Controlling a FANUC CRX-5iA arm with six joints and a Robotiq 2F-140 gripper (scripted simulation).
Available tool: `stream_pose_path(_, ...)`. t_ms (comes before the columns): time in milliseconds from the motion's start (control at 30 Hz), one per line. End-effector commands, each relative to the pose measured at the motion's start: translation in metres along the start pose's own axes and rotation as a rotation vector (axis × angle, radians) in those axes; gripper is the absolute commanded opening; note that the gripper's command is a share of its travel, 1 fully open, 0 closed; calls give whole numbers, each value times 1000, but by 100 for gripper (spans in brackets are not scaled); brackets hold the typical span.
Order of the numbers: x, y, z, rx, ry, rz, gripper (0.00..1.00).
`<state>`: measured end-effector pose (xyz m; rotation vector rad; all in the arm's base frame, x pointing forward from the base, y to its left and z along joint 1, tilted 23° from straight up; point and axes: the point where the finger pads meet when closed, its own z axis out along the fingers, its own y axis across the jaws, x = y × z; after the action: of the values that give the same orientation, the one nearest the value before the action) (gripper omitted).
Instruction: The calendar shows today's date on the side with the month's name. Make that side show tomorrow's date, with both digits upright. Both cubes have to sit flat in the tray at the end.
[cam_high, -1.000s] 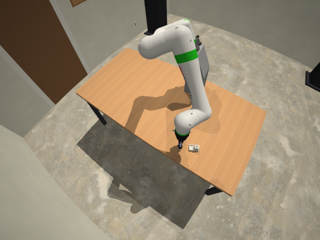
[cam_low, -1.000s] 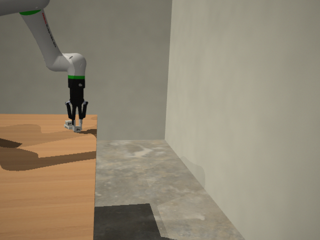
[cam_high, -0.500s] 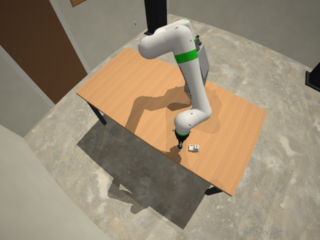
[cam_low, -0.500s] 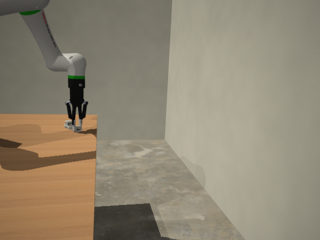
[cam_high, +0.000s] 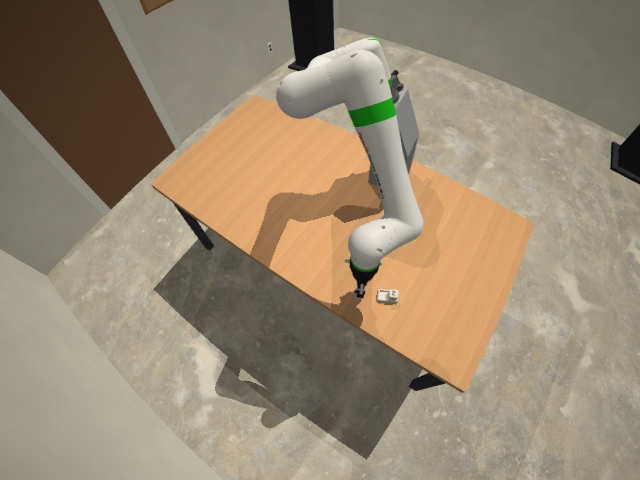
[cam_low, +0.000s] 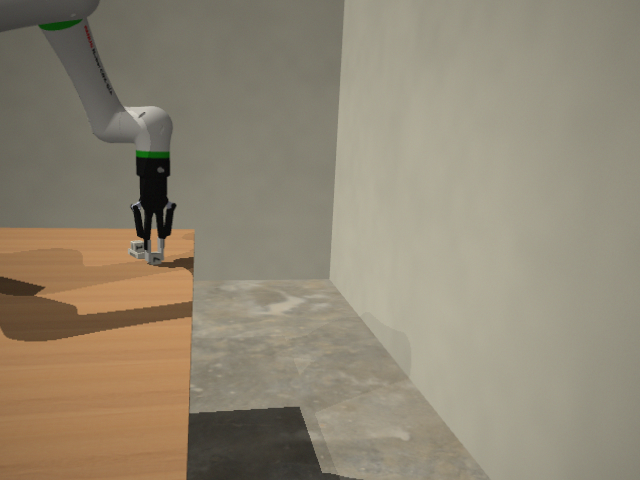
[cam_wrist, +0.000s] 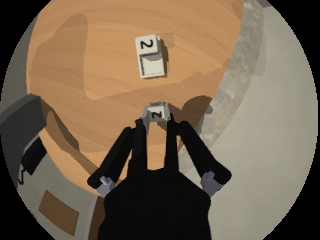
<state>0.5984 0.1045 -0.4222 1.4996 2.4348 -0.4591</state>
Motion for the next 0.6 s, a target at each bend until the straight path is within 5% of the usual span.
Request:
stream_pose_path(0, 0, 0, 0, 0, 0, 0, 25)
stream_pose_path(167, 0, 0, -10, 0, 0, 0, 25)
stream_pose_path(567, 0, 0, -78, 0, 0, 0, 25)
